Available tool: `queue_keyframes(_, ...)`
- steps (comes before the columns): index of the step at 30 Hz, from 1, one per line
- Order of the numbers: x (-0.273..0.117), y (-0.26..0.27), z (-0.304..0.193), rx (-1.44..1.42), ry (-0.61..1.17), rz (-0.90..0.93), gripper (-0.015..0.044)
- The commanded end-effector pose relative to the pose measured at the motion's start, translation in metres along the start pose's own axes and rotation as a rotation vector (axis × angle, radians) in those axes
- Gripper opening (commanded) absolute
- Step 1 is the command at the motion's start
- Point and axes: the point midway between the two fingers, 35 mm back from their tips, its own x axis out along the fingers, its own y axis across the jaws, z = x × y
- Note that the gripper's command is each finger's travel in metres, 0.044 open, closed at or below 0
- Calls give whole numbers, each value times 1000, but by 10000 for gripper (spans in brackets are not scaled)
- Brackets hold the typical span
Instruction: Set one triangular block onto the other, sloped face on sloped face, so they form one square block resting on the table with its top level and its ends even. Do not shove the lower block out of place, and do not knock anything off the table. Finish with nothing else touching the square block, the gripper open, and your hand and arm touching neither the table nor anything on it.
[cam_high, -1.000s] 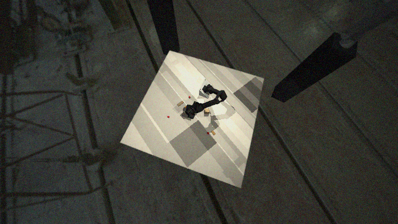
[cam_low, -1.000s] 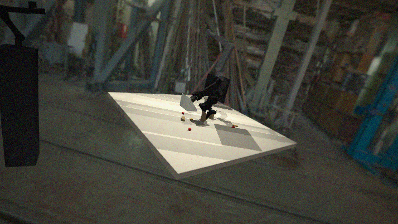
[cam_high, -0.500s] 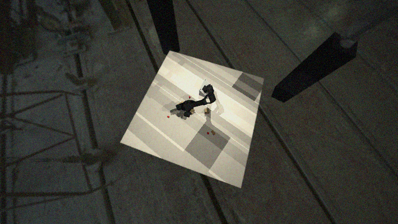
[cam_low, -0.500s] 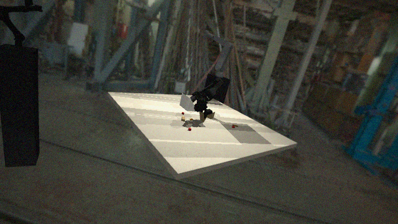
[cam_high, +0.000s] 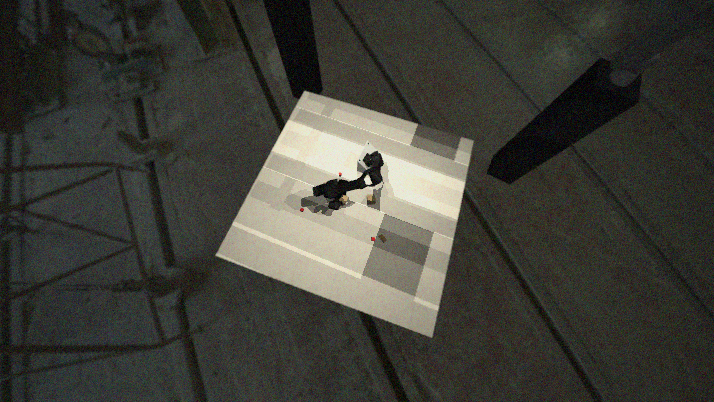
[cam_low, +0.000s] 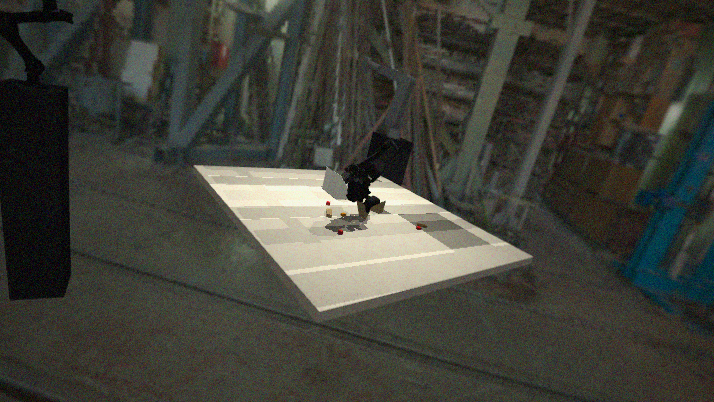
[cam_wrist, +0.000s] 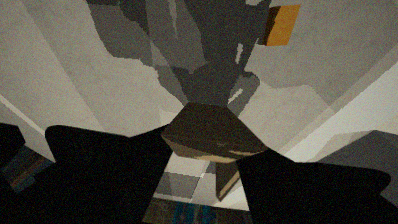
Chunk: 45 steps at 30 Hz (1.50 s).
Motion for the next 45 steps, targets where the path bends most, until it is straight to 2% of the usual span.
queue_keyframes(1, 1, -2, 0, 8, 0, -4, 341)
queue_keyframes(5, 1, -2, 0, 8, 0, -4, 440)
queue_keyframes(15, -2, -1, -1, 9, -2, -2, 440)
queue_keyframes(17, -19, 1, -6, 18, -16, 13, 440)
queue_keyframes(21, -83, -1, -32, 54, -65, 65, 440)
queue_keyframes(23, -94, -3, -37, 62, -73, 74, 440)
queue_keyframes(28, -93, 0, -26, 59, -72, 93, 440)
queue_keyframes(35, -90, 0, 51, 54, -28, 61, 440)
queue_keyframes(40, -87, -1, 58, 51, -22, 57, 440)
queue_keyframes(45, -47, 4, 59, 27, -4, 35, 440)
